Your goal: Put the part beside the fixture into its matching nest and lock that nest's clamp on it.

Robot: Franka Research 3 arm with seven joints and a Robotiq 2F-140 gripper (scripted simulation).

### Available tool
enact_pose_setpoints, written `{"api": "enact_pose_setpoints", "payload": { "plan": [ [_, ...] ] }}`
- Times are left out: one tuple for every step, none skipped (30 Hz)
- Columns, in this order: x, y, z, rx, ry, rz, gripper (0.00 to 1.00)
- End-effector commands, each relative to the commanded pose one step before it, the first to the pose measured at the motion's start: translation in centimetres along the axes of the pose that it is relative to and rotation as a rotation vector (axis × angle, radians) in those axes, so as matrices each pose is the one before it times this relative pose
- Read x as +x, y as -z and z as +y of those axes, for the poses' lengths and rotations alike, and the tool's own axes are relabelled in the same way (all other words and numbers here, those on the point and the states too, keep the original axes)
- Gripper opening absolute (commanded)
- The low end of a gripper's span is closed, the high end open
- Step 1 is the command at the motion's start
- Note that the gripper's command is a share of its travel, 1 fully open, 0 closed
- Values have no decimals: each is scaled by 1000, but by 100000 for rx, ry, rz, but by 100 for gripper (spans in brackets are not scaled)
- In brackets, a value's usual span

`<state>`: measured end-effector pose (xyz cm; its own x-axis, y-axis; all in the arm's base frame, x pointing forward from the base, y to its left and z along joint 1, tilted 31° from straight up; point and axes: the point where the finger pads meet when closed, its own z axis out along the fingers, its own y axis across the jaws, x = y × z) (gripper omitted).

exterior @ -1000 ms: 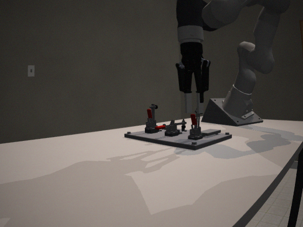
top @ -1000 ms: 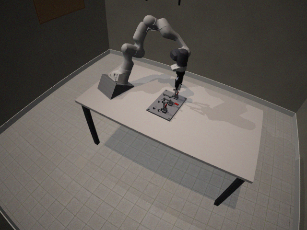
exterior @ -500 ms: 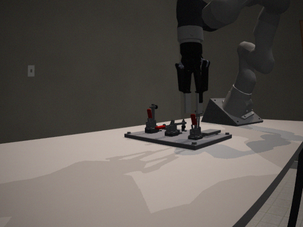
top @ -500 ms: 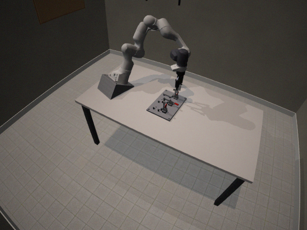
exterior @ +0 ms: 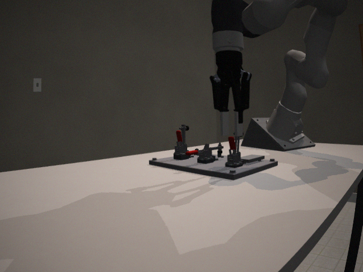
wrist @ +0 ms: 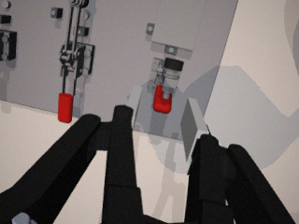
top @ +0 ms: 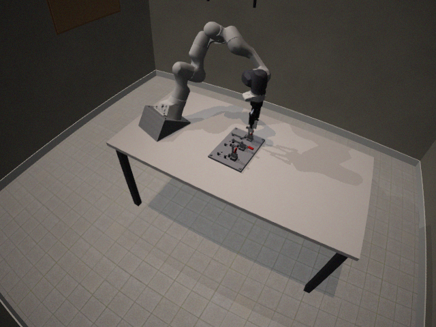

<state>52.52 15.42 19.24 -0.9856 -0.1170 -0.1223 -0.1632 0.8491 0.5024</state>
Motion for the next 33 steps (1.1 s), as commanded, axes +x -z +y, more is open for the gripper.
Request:
{"api": "enact_pose_setpoints", "payload": {
  "plan": [
    [11, -221, 96, -206, 153, -74, 28],
    [0, -80, 2, 0, 0, 0, 28],
    [0, -119, 3, 0, 0, 0, 28],
    [0, 0, 0, 0, 0, 0, 28],
    [0, 0, 0, 0, 0, 0, 28],
    [1, -160, 4, 1, 0, 0, 28],
    [0, -197, 5, 0, 0, 0, 28],
    [0, -231, 6, 0, 0, 0, 28],
    [0, -259, 7, 0, 0, 0, 28],
    [1, -281, 7, 1, 0, 0, 28],
    [0, -292, 8, -1, 0, 0, 28],
    [0, -298, 8, 0, 0, 0, 28],
    [0, -293, 8, 0, 0, 0, 28],
    [0, -282, 7, 0, 0, 0, 28],
    [1, -264, 7, 1, 0, 0, 28],
    [0, -238, 6, -1, 0, 0, 28],
    [0, -209, 5, 0, 0, 0, 28],
    [0, -175, 5, 0, 0, 0, 28],
    [0, -139, 4, 0, 0, 0, 28],
    [0, -103, 3, 0, 0, 0, 28],
    [0, 0, 0, 0, 0, 0, 28],
    [0, 0, 0, 0, 0, 0, 28],
    [0, -69, 2, 0, 0, 0, 28],
    [0, -39, 1, 0, 0, 0, 28],
    [0, -16, 0, 0, 0, 0, 28],
    [0, -2, 0, 0, 0, 0, 28],
    [0, 0, 0, 0, 0, 0, 28],
    [0, 0, 0, 0, 0, 0, 28],
    [0, 0, 0, 0, 0, 0, 28],
    [0, 0, 0, 0, 0, 0, 28],
    [0, 0, 0, 0, 0, 0, 28],
    [0, 0, 0, 0, 0, 0, 28],
    [0, 0, 0, 0, 0, 0, 28]
  ]
}}
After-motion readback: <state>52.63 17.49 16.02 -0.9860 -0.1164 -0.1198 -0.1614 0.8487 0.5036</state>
